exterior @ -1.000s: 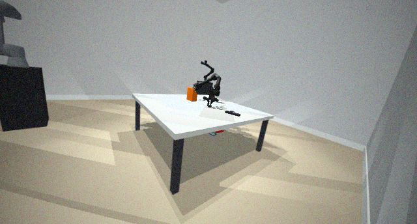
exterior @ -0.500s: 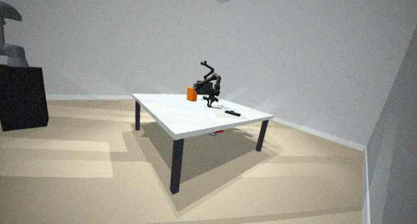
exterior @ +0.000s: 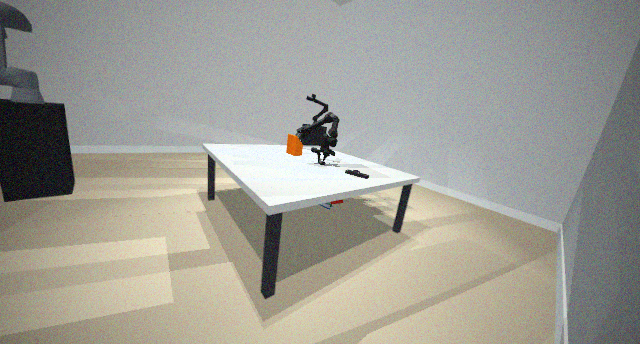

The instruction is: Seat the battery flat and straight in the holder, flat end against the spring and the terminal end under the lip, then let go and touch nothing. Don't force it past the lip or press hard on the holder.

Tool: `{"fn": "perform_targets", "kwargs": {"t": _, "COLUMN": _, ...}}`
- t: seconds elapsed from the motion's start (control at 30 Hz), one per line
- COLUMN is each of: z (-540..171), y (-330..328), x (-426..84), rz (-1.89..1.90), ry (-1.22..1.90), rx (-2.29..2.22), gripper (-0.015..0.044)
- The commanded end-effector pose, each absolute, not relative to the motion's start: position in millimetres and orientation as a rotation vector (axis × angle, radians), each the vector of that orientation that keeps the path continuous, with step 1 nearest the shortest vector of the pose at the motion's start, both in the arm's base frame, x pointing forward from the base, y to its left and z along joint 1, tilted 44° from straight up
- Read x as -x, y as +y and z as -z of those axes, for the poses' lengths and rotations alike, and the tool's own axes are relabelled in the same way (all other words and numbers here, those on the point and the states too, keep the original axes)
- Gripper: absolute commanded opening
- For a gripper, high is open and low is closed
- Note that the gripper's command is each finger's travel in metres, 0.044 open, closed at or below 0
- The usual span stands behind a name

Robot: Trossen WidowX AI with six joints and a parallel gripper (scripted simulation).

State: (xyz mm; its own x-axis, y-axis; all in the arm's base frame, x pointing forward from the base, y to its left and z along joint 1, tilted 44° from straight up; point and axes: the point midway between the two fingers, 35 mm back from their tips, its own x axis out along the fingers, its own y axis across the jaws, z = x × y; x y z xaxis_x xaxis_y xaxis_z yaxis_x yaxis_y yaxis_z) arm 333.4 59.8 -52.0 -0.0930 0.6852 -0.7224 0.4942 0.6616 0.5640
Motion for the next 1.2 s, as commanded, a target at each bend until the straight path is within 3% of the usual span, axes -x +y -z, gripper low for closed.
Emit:
{"fn": "perform_targets", "kwargs": {"t": 0.0, "z": 47, "y": 55, "x": -334, "rz": -0.213, "ry": 1.739, "rx": -0.949, "gripper": 0.0161}}
{"fn": "perform_targets", "kwargs": {"t": 0.13, "z": 44, "y": 52, "x": -334, "rz": -0.214, "ry": 1.739, "rx": -0.948, "gripper": 0.0161}}
{"fn": "perform_targets", "kwargs": {"t": 0.5, "z": -6, "y": 1, "x": -330, "rz": -0.21, "ry": 1.739, "rx": -0.945, "gripper": 0.044}}
{"fn": "perform_targets", "kwargs": {"t": 1.17, "z": -5, "y": 0, "x": -331, "rz": -0.21, "ry": 1.739, "rx": -0.945, "gripper": 0.044}}
